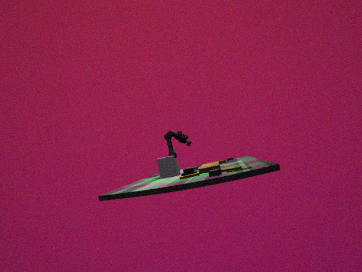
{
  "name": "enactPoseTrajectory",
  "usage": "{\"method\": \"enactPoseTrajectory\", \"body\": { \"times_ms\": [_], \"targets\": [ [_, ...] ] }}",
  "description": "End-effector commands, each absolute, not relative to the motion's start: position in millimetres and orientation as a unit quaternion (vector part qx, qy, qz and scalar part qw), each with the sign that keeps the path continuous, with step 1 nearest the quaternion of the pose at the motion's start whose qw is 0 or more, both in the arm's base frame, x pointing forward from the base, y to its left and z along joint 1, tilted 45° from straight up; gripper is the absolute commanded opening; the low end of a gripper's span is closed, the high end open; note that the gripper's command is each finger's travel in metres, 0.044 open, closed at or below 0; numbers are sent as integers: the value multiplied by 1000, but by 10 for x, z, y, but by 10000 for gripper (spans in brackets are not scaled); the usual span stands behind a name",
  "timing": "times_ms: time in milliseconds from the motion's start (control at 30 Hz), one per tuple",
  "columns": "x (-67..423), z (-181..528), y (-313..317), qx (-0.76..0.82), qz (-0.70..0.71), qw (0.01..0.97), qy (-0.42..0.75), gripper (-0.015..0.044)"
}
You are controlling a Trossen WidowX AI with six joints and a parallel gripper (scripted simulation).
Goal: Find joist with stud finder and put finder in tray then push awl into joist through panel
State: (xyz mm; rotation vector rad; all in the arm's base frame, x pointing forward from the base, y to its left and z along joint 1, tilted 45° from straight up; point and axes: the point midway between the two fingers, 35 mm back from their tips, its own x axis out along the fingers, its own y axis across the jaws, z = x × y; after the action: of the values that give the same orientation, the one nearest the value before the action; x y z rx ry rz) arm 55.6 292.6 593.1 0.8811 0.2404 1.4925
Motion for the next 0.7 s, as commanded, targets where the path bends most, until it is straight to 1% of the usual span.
{"method": "enactPoseTrajectory", "body": {
  "times_ms": [0,167,300,433,667],
  "targets": [
    [954,5488,3307,332,621,699,125,440],
    [1554,4967,3548,269,572,762,141,440],
    [2100,4485,3615,218,526,806,163,440],
    [2291,4371,3586,241,496,816,174,440],
    [3005,3689,3424,186,428,858,214,440]
  ]
}}
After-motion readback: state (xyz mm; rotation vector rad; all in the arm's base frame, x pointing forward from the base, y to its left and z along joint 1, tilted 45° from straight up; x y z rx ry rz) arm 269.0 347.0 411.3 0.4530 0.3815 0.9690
